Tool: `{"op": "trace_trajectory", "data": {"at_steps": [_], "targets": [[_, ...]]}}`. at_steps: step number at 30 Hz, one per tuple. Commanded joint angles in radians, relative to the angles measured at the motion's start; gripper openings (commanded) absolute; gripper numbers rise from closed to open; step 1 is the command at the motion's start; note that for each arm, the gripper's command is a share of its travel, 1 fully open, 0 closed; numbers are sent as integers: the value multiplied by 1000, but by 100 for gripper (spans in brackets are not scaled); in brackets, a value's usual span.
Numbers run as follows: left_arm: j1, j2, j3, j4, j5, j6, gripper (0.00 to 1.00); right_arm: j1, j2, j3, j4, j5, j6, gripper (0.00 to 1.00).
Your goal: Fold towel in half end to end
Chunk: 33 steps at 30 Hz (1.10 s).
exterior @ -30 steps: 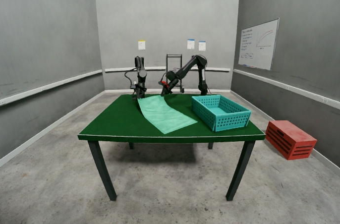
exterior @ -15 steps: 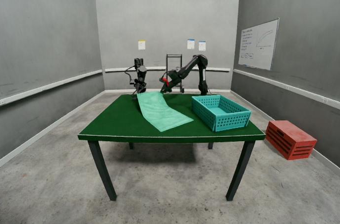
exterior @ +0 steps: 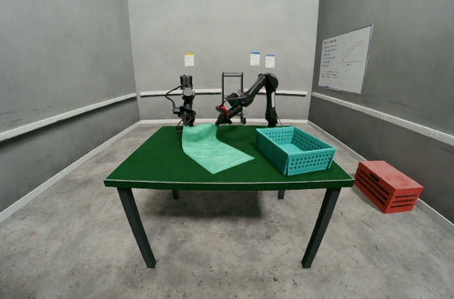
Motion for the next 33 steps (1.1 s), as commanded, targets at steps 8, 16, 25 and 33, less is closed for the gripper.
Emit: {"op": "trace_trajectory", "data": {"at_steps": [8, 16, 25, 33], "targets": [[-45, -26, -8, 86, -347, -241, 0, -48, 162, 121, 99, -190, -200, 0], [87, -63, -2, 4, -293, -168, 0, 52, 340, 246, 151, -81, -83, 0], [219, -80, -40, -38, -212, -85, 0, 110, 518, 380, 197, 8, 20, 0], [271, -40, -12, -52, -298, -123, 0, 97, 652, 467, 258, -35, -13, 0]]}}
